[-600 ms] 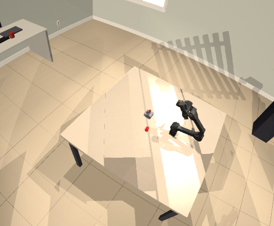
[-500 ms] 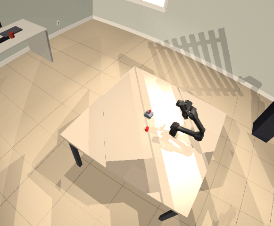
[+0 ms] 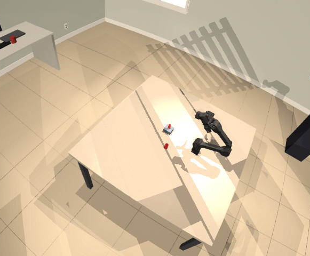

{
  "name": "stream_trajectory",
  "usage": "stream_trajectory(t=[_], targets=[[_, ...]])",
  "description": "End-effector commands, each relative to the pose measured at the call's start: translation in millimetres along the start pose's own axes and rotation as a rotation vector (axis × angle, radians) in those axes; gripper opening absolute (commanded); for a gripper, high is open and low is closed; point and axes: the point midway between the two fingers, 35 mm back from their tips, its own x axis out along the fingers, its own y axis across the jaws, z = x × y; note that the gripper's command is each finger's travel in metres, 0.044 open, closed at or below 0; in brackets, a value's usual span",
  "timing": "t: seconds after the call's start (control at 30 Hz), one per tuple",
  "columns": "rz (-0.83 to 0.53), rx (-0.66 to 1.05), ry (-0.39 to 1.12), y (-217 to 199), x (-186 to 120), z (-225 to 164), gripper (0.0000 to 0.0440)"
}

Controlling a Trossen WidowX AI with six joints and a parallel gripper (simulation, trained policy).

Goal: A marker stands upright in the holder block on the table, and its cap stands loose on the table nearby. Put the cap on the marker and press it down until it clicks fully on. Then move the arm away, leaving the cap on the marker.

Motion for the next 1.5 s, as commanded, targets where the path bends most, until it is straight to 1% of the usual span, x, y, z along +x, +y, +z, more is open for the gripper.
stream_trajectory(t=[0.0,0.7,1.47], targets=[[0.024,0.009,0.026,9.1,0.2,-0.8,0.0238],[0.143,0.029,0.197,72.3,0.3,-16.1,0.0273],[0.214,0.032,0.402,136.6,-9.9,-49.0,0.0302]])
